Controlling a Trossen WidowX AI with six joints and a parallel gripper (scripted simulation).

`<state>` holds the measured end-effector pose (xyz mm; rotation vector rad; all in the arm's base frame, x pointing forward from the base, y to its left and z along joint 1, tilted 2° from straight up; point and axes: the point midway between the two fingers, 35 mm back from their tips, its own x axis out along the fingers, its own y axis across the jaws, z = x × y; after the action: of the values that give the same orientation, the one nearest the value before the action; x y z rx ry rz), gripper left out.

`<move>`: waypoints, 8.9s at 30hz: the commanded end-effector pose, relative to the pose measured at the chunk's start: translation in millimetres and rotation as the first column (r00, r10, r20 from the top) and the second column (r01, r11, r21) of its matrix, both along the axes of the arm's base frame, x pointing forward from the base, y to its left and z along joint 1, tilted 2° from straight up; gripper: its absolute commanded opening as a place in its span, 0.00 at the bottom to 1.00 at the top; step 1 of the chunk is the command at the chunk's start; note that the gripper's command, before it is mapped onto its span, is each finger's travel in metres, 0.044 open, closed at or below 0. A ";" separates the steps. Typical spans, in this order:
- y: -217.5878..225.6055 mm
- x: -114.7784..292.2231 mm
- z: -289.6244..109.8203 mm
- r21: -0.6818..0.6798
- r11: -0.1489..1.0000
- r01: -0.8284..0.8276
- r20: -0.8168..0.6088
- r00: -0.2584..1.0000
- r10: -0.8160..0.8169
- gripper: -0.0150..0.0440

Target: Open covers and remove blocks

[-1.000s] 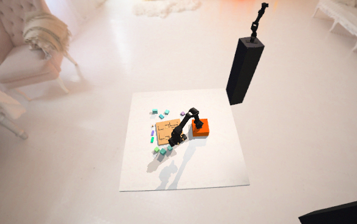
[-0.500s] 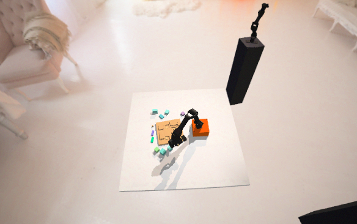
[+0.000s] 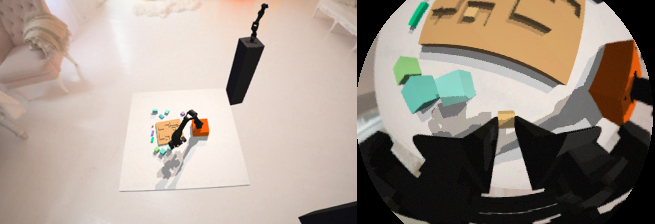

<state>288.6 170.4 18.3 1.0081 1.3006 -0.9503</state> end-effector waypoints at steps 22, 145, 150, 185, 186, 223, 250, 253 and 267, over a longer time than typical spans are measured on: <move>-2.5 -0.9 -41.6 -0.005 1.000 0.004 -0.001 1.000 -0.004 0.39; -250.7 -9.7 -26.6 -0.046 -0.330 -0.943 -0.084 -0.326 0.942 0.25; -250.9 -9.5 -30.1 -0.046 -0.330 -0.943 -0.084 -0.326 0.942 0.25; -251.2 -4.9 -30.4 -0.046 -0.332 -0.942 -0.084 -0.328 0.941 0.25; -251.2 -5.0 -29.0 -0.046 -0.332 -0.942 -0.084 -0.328 0.941 0.25; -250.5 -6.1 12.0 -0.051 -0.199 -0.979 -0.079 -0.194 0.978 0.50; -250.8 -5.4 -10.9 -0.046 -0.333 -0.942 -0.084 -0.328 0.941 0.50; -250.8 -5.4 -10.9 -0.046 -0.333 -0.942 -0.084 -0.328 0.941 0.50; -250.7 -4.7 -21.9 -0.046 -0.333 -0.942 -0.084 -0.328 0.941 0.50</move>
<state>284.3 -81.1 0.0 -0.5242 1.4731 0.4632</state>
